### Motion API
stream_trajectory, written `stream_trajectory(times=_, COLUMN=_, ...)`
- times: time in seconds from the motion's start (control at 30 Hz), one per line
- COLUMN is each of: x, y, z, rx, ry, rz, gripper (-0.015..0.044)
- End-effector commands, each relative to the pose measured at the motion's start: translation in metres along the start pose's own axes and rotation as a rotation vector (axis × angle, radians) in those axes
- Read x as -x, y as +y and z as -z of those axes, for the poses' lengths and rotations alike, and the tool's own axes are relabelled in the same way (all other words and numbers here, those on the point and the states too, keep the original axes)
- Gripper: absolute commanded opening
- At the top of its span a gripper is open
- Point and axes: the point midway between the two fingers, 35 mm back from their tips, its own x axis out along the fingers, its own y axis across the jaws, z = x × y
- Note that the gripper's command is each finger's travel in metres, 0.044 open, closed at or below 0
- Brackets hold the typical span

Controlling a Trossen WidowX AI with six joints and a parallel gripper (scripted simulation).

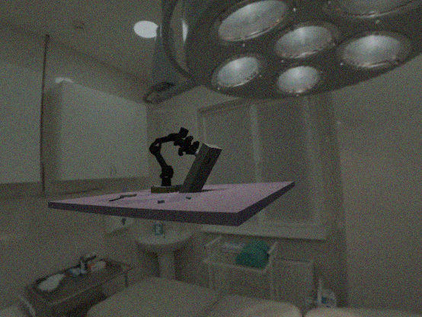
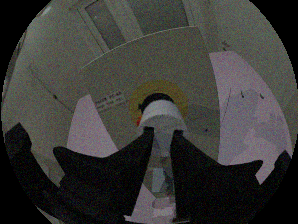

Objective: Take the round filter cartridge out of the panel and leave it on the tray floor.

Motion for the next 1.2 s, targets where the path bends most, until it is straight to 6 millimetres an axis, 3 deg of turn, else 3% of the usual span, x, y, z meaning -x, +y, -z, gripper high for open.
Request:
stream_trajectory(times=0.0, x=0.009, y=0.003, z=-0.003, rx=-0.006, ry=-0.015, rz=-0.011, gripper=0.0000)
stream_trajectory(times=0.33, x=0.009, y=0.002, z=-0.001, rx=-0.006, ry=-0.015, rz=-0.011, gripper=0.0000)
stream_trajectory(times=1.07, x=-0.001, y=-0.028, z=0.065, rx=-0.006, ry=-0.013, rz=-0.010, gripper=0.0000)
stream_trajectory(times=1.17, x=-0.002, y=-0.027, z=0.061, rx=-0.008, ry=0.002, rz=0.001, gripper=0.0079)
